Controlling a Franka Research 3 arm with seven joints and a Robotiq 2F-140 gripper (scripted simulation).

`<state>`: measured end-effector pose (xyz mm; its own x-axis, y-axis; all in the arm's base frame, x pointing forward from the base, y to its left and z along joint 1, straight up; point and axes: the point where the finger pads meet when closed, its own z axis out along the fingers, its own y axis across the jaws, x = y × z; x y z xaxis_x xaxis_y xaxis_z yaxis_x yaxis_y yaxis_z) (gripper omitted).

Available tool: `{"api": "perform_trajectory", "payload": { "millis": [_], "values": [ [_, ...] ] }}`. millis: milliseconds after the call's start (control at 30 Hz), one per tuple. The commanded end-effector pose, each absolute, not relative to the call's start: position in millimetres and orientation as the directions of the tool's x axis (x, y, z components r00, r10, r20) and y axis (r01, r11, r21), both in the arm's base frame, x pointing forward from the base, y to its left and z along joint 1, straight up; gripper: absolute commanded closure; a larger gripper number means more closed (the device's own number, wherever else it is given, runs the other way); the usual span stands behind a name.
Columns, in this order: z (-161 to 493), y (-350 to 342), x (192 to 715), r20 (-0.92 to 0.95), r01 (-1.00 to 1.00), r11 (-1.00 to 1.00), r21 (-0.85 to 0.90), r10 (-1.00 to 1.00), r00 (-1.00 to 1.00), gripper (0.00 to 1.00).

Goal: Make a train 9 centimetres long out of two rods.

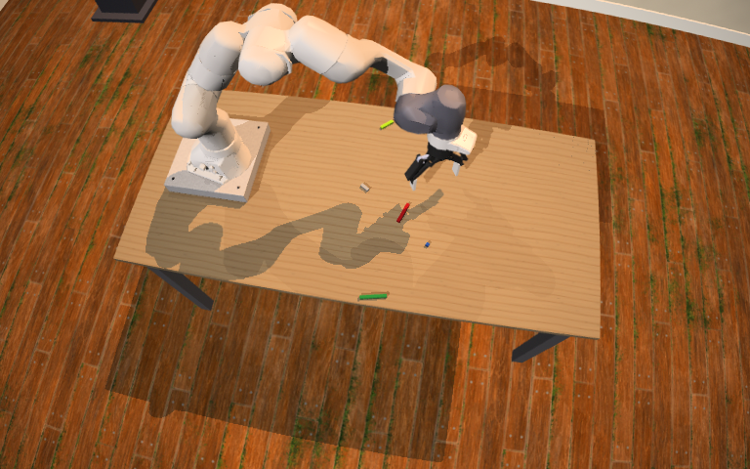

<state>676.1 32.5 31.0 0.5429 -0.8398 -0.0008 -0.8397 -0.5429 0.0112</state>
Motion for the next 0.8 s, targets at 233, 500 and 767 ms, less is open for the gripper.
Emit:
{"api": "perform_trajectory", "payload": {
  "millis": [233, 500, 767],
  "values": [
    [31.4, 15.3, 674.0, 0.006, -0.964, -0.267, 0.007, -0.964, 0.267, 0.0],
    [31.5, 1.5, 671.8, 0.007, -0.992, -0.122, 0.006, -0.992, 0.123, 0.0],
    [31.6, -13.1, 669.2, 0.007, -0.999, 0.033, 0.005, -0.999, -0.033, 0.0]
  ]
}}
